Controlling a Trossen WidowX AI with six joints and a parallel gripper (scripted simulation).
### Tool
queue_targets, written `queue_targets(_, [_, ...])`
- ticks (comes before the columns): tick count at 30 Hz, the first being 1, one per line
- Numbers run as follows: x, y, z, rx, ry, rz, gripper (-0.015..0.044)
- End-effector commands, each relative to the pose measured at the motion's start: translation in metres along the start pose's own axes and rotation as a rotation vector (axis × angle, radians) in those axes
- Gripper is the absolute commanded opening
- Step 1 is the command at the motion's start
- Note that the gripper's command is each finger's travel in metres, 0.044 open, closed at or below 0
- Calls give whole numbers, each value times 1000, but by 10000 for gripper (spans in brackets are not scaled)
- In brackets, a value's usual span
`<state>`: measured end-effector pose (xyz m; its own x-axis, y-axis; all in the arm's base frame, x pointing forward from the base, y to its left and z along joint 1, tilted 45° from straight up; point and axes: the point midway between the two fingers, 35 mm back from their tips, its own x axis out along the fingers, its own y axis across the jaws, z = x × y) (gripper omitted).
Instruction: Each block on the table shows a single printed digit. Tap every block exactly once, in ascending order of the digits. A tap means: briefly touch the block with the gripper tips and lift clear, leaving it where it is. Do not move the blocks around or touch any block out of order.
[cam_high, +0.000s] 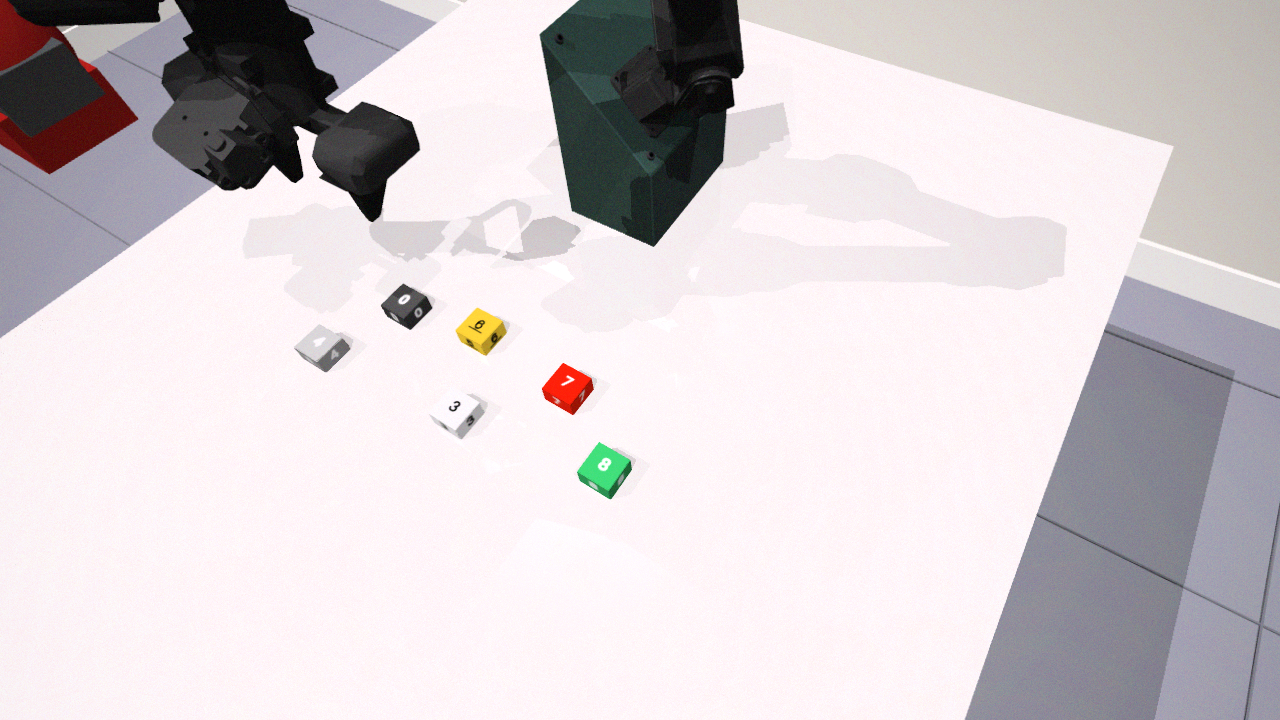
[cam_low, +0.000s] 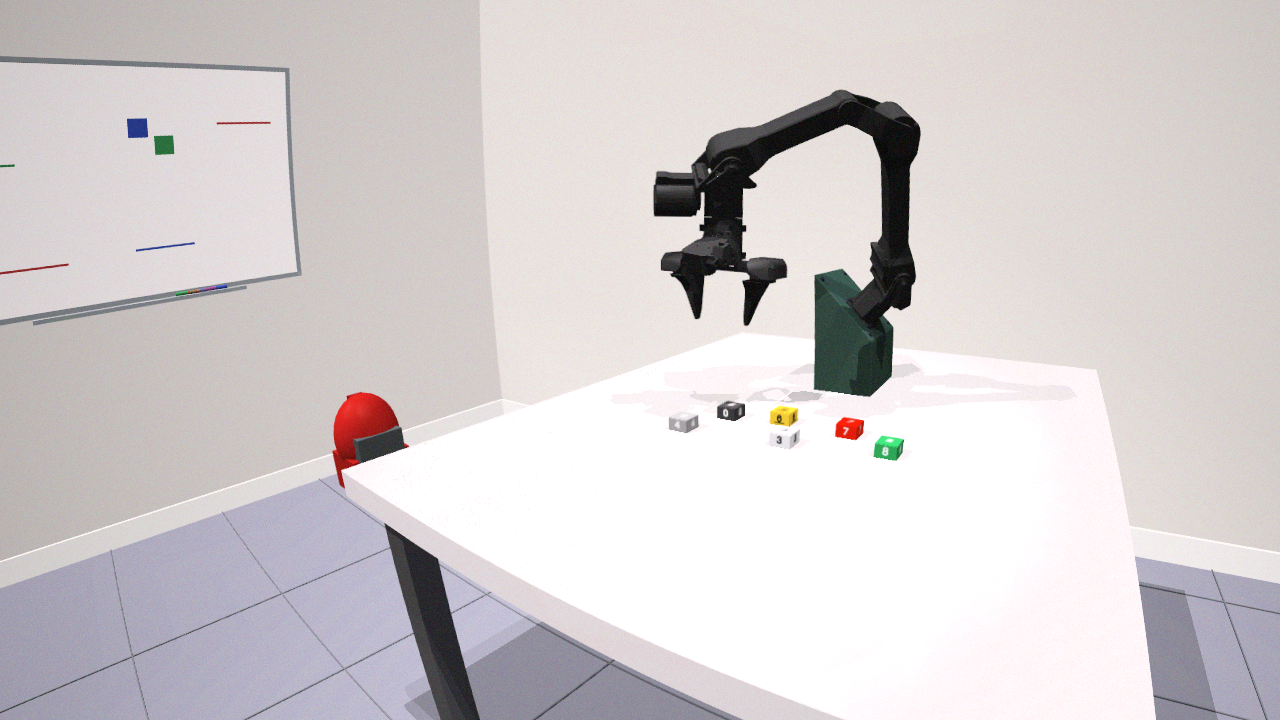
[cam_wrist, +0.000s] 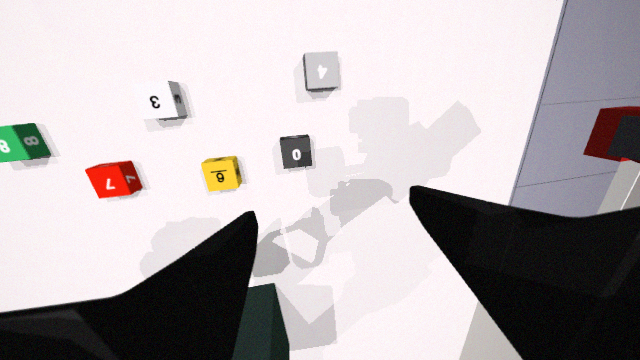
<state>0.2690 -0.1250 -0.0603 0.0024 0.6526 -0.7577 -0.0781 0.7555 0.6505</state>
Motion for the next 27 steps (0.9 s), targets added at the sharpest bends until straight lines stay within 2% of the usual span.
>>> queue_targets(1, [21, 14, 3, 46, 17, 58, 400])
queue_targets(22, [21, 14, 3, 46, 17, 58, 400])
queue_targets(27, [17, 57, 0, 48, 18, 59, 400])
